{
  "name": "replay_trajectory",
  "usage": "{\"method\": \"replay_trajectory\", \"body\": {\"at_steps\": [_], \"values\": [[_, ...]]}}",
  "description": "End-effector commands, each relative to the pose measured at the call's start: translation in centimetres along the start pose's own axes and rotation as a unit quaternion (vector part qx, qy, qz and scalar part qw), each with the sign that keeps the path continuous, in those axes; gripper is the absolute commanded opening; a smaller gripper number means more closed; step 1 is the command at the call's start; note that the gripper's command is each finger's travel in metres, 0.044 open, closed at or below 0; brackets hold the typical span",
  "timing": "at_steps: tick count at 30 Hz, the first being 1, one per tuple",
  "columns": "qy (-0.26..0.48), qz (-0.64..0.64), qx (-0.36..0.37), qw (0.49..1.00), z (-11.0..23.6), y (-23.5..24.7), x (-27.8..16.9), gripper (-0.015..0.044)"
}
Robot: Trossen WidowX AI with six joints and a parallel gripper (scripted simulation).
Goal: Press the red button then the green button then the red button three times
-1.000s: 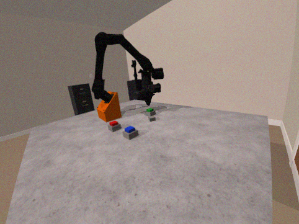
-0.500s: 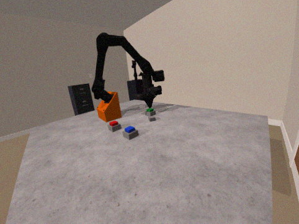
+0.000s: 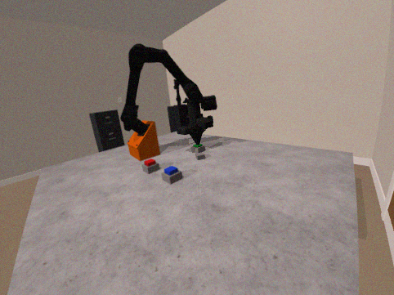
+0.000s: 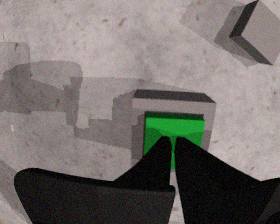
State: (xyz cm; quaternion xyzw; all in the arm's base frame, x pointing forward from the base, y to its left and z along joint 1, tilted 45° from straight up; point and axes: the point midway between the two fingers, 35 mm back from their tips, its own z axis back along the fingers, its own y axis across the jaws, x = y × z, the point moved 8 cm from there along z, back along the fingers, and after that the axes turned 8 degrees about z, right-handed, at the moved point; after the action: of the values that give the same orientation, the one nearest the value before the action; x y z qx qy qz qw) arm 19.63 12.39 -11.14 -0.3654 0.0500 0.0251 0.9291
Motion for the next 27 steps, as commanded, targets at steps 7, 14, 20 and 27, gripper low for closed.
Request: {"method": "replay_trajectory", "body": {"at_steps": [7,14,20,27], "values": [[0.001,0.004,-0.002,1.000,-0.1,0.0,-0.1,0.0020],[0.001,0.002,-0.001,1.000,1.0,0.0,0.0,0.0020],[0.001,0.004,-0.002,1.000,3.5,0.0,0.0,0.0020],[0.001,0.004,-0.001,1.000,9.3,0.1,-0.1,0.0020]]}}
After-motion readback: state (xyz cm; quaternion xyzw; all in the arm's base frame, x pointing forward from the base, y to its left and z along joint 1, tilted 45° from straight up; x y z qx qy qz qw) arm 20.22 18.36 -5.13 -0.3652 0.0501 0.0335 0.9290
